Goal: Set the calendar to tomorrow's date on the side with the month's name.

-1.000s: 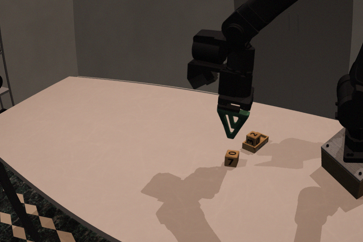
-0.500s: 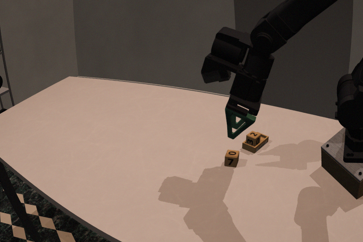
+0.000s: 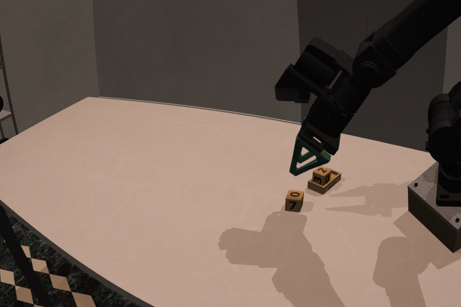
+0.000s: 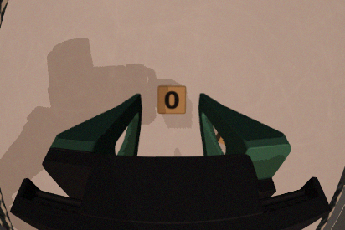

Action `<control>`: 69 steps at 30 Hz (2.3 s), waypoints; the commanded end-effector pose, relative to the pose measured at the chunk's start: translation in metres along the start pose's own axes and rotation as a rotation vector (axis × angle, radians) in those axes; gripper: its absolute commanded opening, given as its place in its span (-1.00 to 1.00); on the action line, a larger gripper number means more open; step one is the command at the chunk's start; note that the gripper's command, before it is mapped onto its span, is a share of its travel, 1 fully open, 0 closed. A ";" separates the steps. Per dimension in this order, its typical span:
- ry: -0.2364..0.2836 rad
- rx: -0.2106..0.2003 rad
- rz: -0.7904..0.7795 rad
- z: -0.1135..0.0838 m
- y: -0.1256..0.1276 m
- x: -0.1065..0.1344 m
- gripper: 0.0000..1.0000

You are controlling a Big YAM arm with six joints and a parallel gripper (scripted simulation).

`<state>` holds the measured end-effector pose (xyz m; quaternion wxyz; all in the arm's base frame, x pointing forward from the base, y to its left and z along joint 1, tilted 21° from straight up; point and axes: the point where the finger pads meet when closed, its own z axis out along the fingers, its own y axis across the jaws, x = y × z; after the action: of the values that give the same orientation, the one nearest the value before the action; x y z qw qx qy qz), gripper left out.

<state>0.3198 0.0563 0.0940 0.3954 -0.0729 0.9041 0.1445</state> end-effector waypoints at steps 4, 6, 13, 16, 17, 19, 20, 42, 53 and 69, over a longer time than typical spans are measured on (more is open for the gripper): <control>-0.087 0.011 0.019 0.002 -0.004 -0.003 -0.11; -0.137 0.006 0.015 0.002 -0.002 -0.002 -0.11; -0.252 -0.006 0.010 -0.001 0.003 -0.001 -0.11; -0.285 -0.008 0.001 -0.004 0.003 -0.020 -0.11; -0.285 -0.008 0.001 -0.004 0.003 -0.020 -0.11; -0.258 -0.006 0.009 -0.002 0.003 -0.013 -0.11; -0.255 -0.006 0.010 -0.002 0.003 -0.012 -0.11; -0.249 -0.005 0.013 0.005 0.002 0.004 -0.11; -0.250 -0.005 0.013 0.016 0.002 0.010 -0.11; -0.248 -0.005 0.014 0.038 0.003 0.025 -0.11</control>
<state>0.3273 0.0657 0.0498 0.4989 -0.0492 0.8520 0.1511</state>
